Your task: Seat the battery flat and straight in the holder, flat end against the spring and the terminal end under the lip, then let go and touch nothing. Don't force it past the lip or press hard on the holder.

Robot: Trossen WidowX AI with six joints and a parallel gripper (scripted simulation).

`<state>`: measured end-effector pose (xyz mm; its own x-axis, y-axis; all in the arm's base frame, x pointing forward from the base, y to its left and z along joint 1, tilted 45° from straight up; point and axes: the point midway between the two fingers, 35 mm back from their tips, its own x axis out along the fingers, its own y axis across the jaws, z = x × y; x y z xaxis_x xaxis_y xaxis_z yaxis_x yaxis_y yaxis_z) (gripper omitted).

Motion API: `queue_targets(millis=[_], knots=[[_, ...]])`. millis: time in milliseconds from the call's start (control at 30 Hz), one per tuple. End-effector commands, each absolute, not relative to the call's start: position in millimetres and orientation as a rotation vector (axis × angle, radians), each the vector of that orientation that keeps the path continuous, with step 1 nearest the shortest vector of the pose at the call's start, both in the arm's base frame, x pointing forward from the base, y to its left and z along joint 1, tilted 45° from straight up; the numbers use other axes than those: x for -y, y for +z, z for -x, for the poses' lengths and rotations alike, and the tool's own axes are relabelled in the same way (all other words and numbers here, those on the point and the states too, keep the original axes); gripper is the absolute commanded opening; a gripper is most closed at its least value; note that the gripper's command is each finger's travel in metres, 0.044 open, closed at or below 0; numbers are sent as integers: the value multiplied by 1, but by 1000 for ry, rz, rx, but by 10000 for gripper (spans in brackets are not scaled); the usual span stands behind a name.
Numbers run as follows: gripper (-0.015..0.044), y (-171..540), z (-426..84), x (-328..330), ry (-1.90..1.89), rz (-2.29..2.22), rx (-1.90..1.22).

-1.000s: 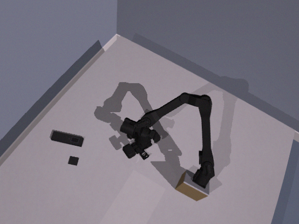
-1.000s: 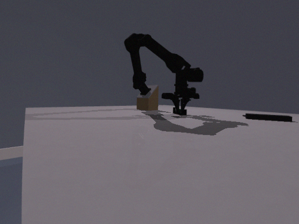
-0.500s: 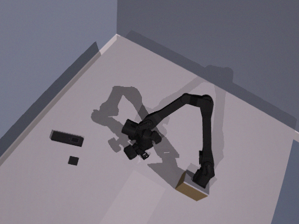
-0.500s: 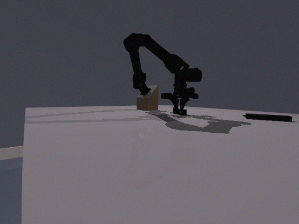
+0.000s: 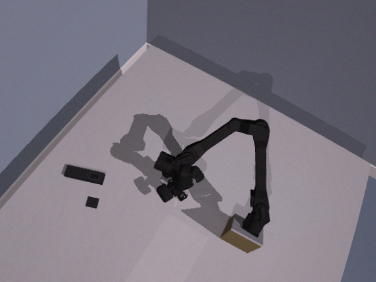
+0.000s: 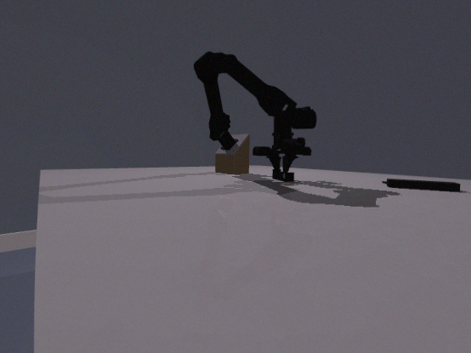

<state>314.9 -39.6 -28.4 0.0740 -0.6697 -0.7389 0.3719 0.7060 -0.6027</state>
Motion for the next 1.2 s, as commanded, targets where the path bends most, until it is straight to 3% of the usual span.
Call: queue_targets(millis=[0,133,567,900,1167], knots=[[64,-28,-314,40,-798,286,-1274],[166,-28,-314,40,-798,286,-1274],[166,-18,-313,29,-797,285,-1276],[429,32,-305,-22,-794,282,-1278],[440,32,-305,-24,-795,282,-1278]])
